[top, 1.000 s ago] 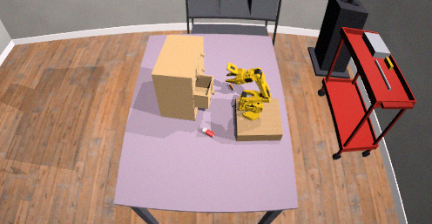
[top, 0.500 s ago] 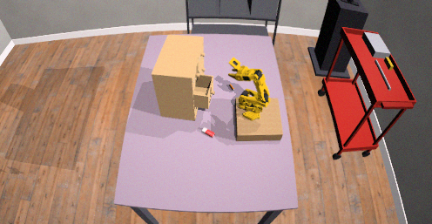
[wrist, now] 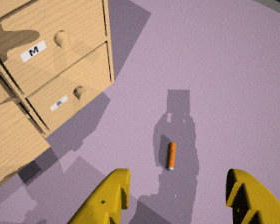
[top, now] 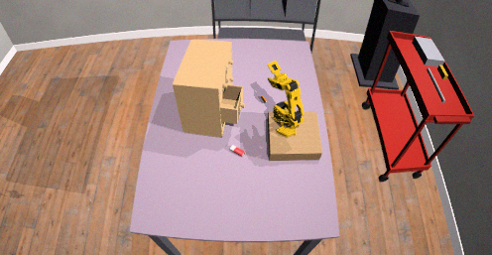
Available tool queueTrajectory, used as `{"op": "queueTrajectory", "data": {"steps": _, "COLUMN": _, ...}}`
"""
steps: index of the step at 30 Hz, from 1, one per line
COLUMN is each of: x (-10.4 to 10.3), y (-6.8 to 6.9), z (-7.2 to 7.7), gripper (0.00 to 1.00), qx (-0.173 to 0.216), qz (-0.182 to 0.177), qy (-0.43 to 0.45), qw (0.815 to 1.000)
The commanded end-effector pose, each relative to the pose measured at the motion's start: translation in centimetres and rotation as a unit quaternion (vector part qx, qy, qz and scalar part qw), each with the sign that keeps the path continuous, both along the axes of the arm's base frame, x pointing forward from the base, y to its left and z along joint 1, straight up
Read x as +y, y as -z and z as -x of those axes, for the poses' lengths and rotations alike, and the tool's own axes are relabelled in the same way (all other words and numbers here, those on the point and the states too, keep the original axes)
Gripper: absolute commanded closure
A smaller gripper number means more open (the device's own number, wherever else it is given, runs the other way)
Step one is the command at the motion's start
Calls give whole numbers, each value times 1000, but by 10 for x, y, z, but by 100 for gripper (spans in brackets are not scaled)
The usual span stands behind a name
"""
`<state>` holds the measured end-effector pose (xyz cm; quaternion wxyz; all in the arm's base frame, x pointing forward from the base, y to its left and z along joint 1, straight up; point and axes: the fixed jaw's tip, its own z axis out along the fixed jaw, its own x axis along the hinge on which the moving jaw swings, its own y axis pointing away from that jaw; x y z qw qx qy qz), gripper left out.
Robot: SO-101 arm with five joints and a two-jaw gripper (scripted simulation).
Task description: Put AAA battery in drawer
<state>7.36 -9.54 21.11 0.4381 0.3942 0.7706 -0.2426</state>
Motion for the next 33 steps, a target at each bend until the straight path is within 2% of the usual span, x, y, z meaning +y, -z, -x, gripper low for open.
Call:
{"op": "queueTrajectory", "data": {"steps": 1, "x": -10, "y": 0, "z": 15, "gripper": 81, "qx": 1, "qz": -2, "qy": 74, "qw": 997}}
{"op": "queueTrajectory", "data": {"steps": 3, "x": -13, "y": 0, "z": 22, "gripper": 81, "qx": 1, "qz": -2, "qy": 106, "qw": 994}}
{"op": "queueTrajectory", "data": {"steps": 22, "x": -13, "y": 0, "z": 22, "gripper": 81, "qx": 1, "qz": -2, "qy": 107, "qw": 994}}
{"op": "queueTrajectory", "data": {"steps": 28, "x": -41, "y": 12, "z": 11, "gripper": 81, "qx": 46, "qz": -75, "qy": 102, "qw": 991}}
{"op": "queueTrajectory", "data": {"steps": 33, "x": -63, "y": 29, "z": 2, "gripper": 81, "qx": 82, "qz": -135, "qy": 97, "qw": 983}}
